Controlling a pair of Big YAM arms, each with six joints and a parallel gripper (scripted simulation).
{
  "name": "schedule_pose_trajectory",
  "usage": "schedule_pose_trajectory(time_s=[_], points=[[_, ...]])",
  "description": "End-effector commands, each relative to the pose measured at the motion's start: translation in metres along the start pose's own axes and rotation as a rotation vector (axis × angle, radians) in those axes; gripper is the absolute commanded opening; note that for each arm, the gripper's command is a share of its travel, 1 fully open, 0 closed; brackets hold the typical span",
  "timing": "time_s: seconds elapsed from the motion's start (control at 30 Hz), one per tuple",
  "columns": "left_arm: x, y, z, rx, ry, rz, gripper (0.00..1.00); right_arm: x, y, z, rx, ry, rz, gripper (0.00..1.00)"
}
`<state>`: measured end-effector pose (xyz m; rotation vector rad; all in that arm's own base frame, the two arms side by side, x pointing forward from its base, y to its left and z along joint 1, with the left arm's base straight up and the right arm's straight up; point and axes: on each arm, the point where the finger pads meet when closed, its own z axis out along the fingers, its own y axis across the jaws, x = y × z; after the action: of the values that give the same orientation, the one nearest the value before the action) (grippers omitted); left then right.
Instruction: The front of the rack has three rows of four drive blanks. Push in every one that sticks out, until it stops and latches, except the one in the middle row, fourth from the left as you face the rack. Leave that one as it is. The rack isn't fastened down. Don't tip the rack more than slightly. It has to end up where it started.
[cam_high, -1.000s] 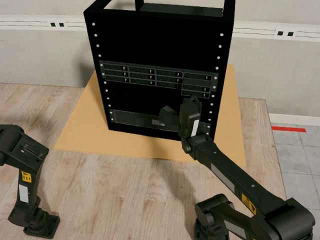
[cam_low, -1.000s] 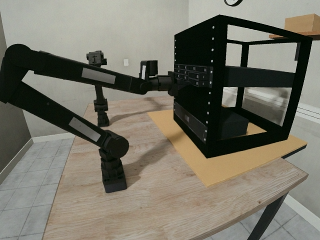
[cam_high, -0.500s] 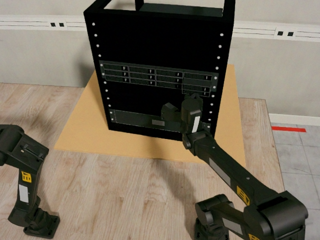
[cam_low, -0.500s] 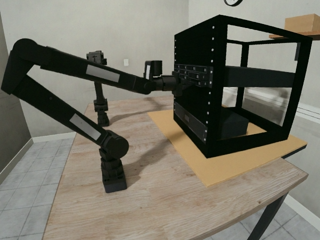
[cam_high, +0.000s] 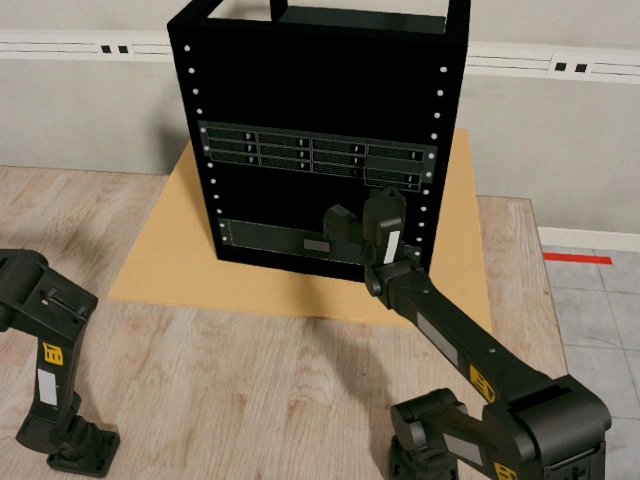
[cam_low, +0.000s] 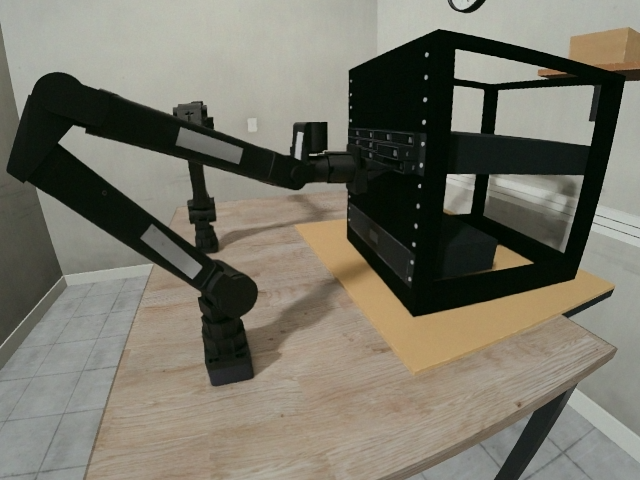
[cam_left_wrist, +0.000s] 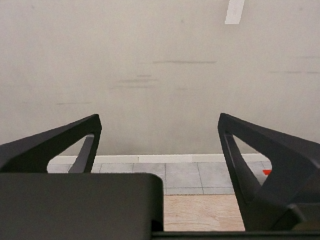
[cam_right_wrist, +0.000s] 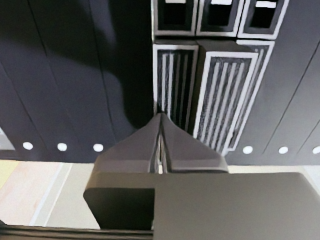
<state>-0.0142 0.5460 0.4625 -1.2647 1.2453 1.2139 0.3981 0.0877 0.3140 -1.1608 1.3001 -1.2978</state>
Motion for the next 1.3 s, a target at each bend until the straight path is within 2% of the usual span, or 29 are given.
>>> schedule_pose_trajectory(time_s=[0.0, 0.27, 0.83, 1.0, 1.27], points=[[-0.038, 0.001, -0.003, 0.002, -0.054, -0.014, 1.0, -0.003, -0.045, 0.016, 0.08, 0.006, 0.054, 0.0], [-0.038, 0.001, -0.003, 0.002, -0.054, -0.014, 1.0, -0.002, -0.045, 0.034, 0.081, 0.006, 0.051, 0.0], [-0.038, 0.001, -0.003, 0.002, -0.054, -0.014, 1.0, -0.002, -0.035, 0.032, 0.066, 0.005, 0.043, 0.0], [-0.038, 0.001, -0.003, 0.002, -0.054, -0.014, 1.0, -0.007, -0.005, 0.02, 0.016, -0.01, 0.014, 0.0], [-0.038, 0.001, -0.003, 0.002, -0.054, -0.014, 1.0, -0.004, -0.009, -0.034, 0.019, -0.01, 0.018, 0.0]])
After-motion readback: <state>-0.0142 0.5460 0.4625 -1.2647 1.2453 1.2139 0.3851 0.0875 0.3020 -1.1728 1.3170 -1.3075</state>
